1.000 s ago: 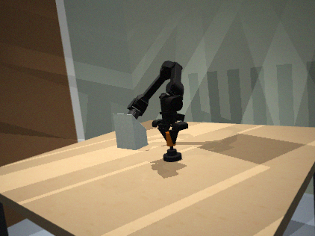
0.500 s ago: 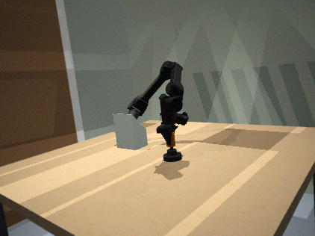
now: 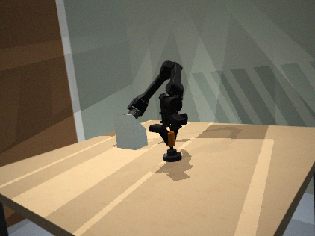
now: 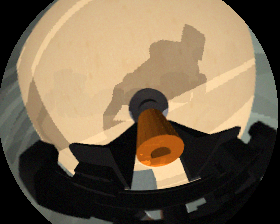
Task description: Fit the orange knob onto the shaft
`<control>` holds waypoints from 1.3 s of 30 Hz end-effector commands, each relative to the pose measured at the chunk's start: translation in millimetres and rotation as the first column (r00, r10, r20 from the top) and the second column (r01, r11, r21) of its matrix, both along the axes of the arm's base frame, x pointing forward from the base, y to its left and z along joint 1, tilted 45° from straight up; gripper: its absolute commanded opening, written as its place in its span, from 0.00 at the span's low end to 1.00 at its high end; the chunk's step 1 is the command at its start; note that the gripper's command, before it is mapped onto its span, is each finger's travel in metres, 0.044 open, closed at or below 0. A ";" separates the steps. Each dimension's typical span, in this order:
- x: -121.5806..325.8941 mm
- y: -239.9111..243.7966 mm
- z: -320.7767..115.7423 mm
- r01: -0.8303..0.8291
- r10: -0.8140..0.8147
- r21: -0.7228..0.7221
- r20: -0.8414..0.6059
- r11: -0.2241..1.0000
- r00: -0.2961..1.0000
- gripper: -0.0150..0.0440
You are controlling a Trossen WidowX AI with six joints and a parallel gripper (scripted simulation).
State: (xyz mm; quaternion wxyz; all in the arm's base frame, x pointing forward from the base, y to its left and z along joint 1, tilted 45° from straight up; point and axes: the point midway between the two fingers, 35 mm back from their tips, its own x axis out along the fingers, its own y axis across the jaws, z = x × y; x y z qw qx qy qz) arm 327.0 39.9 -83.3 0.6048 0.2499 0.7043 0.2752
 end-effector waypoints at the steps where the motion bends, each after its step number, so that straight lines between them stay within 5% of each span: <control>1: 2.7 -2.6 2.0 0.011 -0.011 -0.006 0.000 1.000 1.000 0.25; 29: 2.0 -2.1 0.9 0.011 -0.011 -0.006 0.000 1.000 1.000 0.25; 39: 3.4 -2.2 2.5 0.157 -0.162 -0.046 -0.139 0.986 0.977 0.25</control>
